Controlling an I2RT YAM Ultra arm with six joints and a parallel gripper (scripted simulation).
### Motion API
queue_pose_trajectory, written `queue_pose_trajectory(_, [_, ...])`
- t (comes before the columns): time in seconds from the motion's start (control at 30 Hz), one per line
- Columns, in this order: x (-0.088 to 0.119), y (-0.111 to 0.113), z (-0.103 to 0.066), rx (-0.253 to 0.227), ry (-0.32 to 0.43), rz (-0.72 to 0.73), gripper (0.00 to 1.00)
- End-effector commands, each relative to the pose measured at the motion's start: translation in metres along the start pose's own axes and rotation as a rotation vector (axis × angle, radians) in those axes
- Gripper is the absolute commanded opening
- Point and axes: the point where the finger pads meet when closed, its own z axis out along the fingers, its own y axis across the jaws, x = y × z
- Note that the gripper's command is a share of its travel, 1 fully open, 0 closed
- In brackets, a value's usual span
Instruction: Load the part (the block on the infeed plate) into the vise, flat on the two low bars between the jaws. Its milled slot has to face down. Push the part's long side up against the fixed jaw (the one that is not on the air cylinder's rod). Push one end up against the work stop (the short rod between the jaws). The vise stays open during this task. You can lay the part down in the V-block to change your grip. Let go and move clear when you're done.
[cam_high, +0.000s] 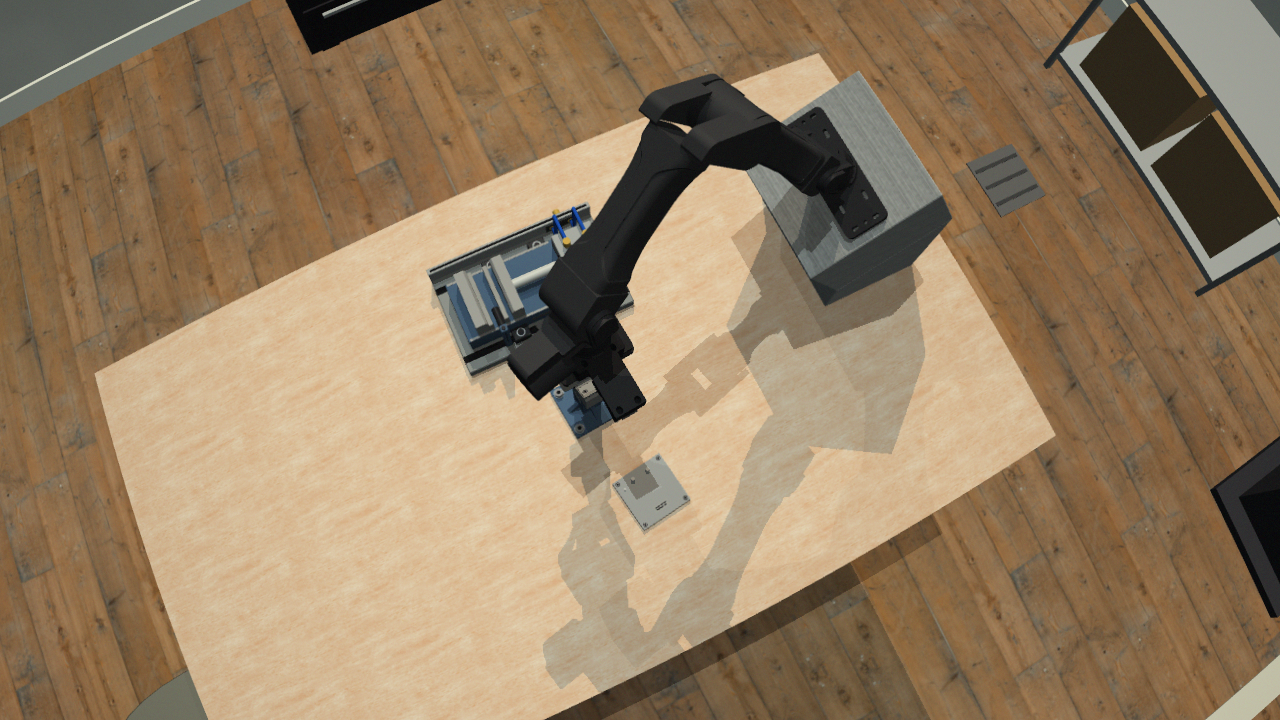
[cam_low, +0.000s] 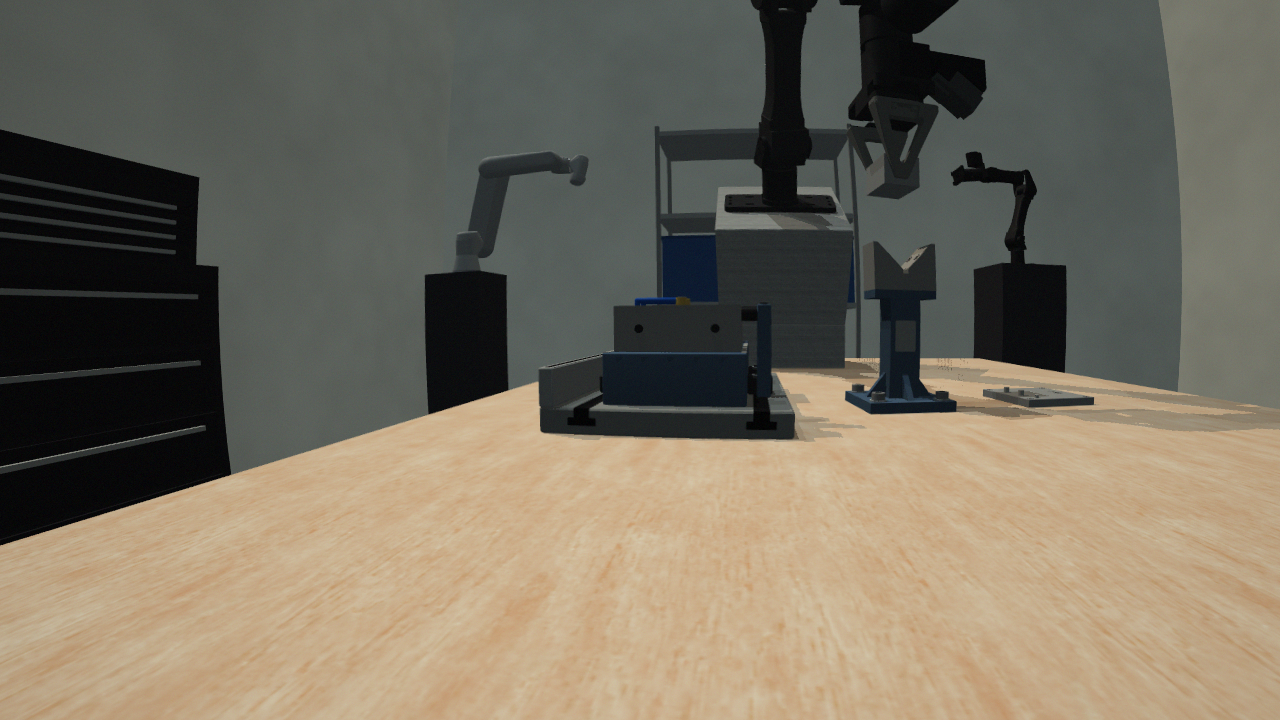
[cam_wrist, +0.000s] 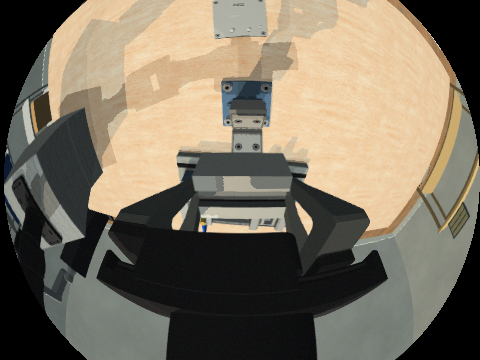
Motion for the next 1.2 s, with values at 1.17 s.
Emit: queue_pose_trajectory(1.17, [-0.005,-0.008,-0.008,0.02,0.357,0.004,0.0])
